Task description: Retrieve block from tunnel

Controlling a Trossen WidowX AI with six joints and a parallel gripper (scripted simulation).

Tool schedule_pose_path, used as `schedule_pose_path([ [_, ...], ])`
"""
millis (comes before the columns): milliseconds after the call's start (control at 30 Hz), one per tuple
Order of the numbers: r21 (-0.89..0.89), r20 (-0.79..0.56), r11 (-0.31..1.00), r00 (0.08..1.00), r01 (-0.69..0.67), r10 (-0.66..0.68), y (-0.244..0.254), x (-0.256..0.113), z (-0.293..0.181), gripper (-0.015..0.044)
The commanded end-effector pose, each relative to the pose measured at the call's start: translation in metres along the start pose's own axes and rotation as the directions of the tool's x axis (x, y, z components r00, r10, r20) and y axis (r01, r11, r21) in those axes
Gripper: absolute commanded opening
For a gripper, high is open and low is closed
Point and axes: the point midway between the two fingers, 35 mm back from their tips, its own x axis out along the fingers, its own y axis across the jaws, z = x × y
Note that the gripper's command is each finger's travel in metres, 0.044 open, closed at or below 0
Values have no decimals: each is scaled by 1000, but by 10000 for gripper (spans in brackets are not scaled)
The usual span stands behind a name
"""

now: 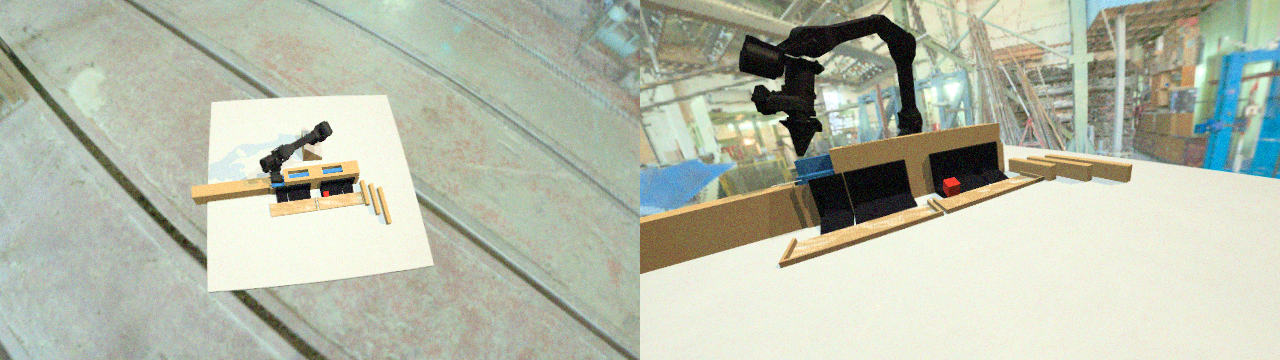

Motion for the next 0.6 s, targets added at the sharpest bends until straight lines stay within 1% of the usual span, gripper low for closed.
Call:
schedule_pose_path([
  [0, 1, 0, 1000, 1000, 0, 0, 0, 0, 0, 0],
  [133, 1, 0, 1000, 1000, 0, 0, 0, 2, -3, 0],
  [400, -2, 1, 1000, 1000, 0, 0, 1, -2, 0, 210],
  [567, -3, 0, 1000, 1000, 3, -3, 4, -18, 4, 341],
])
